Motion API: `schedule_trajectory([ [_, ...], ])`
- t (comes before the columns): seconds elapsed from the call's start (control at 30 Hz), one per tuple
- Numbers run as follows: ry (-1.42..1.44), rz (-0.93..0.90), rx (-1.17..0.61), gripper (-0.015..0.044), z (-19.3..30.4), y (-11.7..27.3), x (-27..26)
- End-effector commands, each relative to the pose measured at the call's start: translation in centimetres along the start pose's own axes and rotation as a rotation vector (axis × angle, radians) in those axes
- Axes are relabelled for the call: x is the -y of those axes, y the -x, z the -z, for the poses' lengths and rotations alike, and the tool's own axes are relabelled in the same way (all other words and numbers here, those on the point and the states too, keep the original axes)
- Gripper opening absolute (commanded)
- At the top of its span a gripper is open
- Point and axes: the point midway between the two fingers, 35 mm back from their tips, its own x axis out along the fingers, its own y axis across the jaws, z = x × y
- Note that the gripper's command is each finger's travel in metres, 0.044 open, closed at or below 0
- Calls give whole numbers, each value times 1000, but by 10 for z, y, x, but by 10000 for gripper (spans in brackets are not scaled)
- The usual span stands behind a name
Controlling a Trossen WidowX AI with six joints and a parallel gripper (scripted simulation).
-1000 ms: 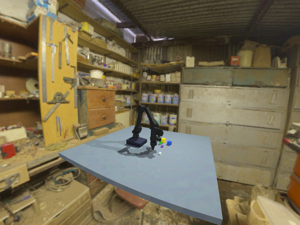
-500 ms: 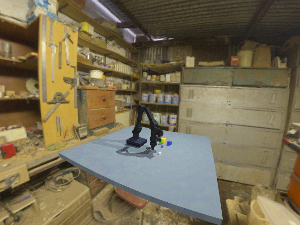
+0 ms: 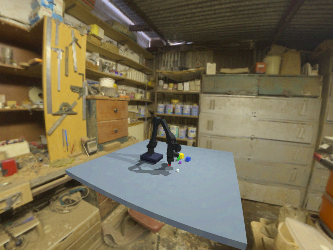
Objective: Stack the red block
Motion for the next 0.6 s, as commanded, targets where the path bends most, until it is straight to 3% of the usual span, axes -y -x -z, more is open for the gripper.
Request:
schedule_trajectory([
  [0.0, -2, 5, -2, 59, 0, 0, 1],
  [0.13, -2, 5, -2, 0, 0, 3, 1],
  [0.57, -2, 5, -2, 0, -1, 70, 0],
])
